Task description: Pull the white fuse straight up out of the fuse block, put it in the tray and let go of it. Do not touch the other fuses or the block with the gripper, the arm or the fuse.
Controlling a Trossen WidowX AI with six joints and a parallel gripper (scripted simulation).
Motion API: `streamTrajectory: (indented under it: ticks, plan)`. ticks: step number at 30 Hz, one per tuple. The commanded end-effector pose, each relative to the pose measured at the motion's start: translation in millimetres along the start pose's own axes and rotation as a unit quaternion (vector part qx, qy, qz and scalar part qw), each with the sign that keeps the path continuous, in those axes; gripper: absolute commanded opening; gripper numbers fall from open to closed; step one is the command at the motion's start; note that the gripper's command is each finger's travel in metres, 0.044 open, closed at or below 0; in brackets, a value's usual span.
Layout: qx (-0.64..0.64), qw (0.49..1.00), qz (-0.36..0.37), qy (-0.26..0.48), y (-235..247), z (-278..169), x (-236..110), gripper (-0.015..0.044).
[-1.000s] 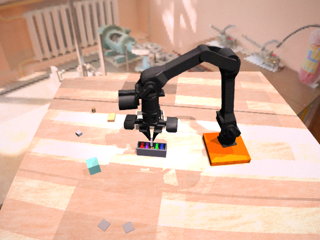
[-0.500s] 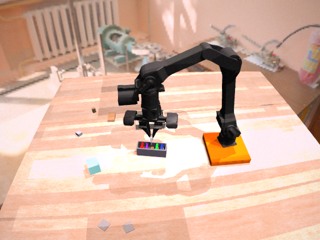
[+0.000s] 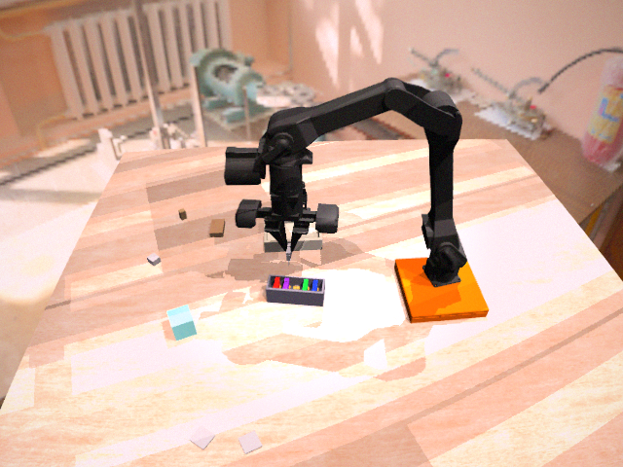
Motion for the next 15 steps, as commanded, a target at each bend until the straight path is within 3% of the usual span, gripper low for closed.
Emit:
streamTrajectory:
  ticks: [1,15]
  plan:
    - [-0.001,1.000,0.000,-0.003,6.8,24.7,-0.7,0.0000]
    - [-0.001,1.000,0.000,-0.006,12.5,108.5,-1.5,0.0000]
Point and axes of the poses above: the point midway between the two fingers, 35 mm back from their tips, its own x axis out along the fingers, its own y axis across the jaws, z = x × y, the point moved 7 cm from there along -x, back along the fingers, and after that the axes turned 4 degrees about -x, right-handed, at the moved point
